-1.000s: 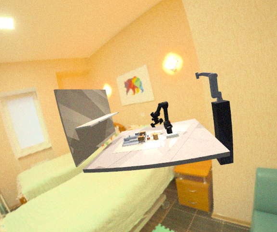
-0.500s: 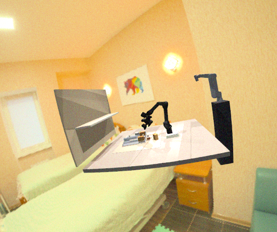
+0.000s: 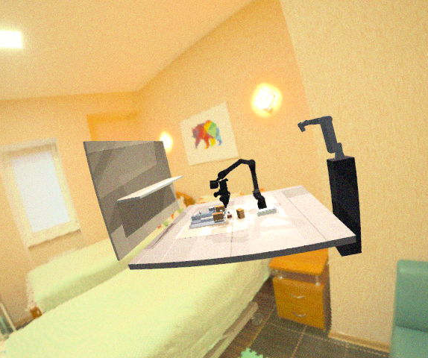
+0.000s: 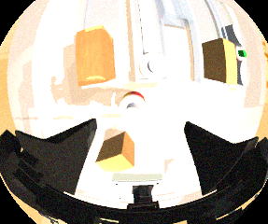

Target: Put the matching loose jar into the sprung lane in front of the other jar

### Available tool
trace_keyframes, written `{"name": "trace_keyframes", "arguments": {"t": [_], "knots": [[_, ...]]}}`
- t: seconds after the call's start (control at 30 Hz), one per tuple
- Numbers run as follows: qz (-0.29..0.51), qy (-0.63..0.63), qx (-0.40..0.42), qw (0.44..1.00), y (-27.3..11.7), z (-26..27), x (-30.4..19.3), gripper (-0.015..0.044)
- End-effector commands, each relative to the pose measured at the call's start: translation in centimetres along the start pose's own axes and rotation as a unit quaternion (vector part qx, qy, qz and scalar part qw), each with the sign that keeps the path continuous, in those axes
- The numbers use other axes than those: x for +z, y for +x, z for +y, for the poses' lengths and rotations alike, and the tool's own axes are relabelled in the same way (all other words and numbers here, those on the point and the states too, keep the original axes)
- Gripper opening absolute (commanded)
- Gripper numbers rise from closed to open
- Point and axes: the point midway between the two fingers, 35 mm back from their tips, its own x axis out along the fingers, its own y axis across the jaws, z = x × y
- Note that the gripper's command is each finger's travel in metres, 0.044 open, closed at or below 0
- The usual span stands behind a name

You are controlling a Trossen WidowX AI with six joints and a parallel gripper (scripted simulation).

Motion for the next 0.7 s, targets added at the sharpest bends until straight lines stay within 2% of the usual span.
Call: {"name": "trace_keyframes", "arguments": {"t": [0.0, 0.67], "knots": [[0.025, -0.009, 0.004, 1.0, -0.2, 0.9, -0.6, 0.044], [0.025, -0.009, 0.004, 1.0, 3.6, 1.0, -0.7, 0.044]]}}
